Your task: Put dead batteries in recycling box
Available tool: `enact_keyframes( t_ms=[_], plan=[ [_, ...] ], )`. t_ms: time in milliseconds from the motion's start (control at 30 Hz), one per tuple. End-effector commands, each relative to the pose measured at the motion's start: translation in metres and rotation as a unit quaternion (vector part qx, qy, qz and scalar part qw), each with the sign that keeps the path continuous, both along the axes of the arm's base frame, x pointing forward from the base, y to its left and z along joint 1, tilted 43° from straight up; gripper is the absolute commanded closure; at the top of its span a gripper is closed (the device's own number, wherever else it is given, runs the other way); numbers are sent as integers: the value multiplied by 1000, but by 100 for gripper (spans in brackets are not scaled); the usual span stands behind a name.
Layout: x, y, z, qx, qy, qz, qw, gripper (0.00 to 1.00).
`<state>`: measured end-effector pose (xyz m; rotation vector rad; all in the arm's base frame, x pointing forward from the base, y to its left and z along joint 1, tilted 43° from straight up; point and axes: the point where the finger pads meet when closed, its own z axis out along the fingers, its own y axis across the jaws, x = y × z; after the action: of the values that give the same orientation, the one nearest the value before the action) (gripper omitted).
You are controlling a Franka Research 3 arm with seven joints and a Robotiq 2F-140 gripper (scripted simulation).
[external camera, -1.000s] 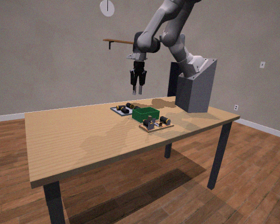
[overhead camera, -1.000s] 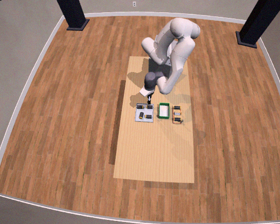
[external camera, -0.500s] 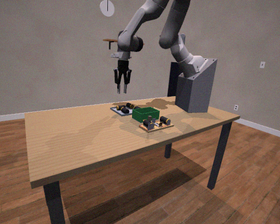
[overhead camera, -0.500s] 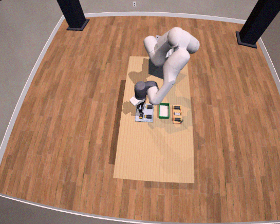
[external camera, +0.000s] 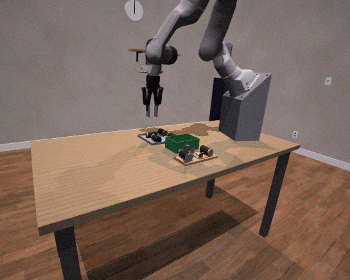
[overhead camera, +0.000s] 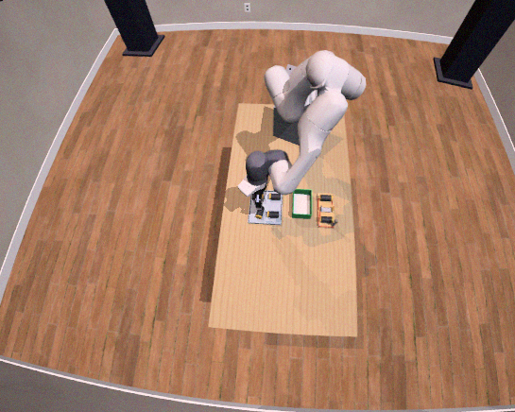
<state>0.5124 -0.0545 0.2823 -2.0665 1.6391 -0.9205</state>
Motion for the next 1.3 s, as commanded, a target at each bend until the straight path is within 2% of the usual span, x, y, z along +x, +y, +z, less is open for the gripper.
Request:
enact_keyframes(
  t_ms=[0,133,200,267,333,500,633,700,767,833,967,1267],
  plan=[
    [1,0,1,-51,9,55,997,71],
    [1,0,1,-122,22,132,983,71],
    [1,0,1,-165,30,179,969,71],
    [1,0,1,-210,38,228,950,71],
    [1,0,1,-210,38,228,950,71],
    [1,0,1,-316,57,342,883,71],
    [1,0,1,-378,69,409,828,71],
    [1,0,1,-399,72,432,806,71],
    [1,0,1,-413,75,447,790,71],
    [1,0,1,-421,77,456,780,71],
    [1,0,1,-425,77,460,776,71],
    [2,0,0,-425,77,460,775,71]
  ],
)
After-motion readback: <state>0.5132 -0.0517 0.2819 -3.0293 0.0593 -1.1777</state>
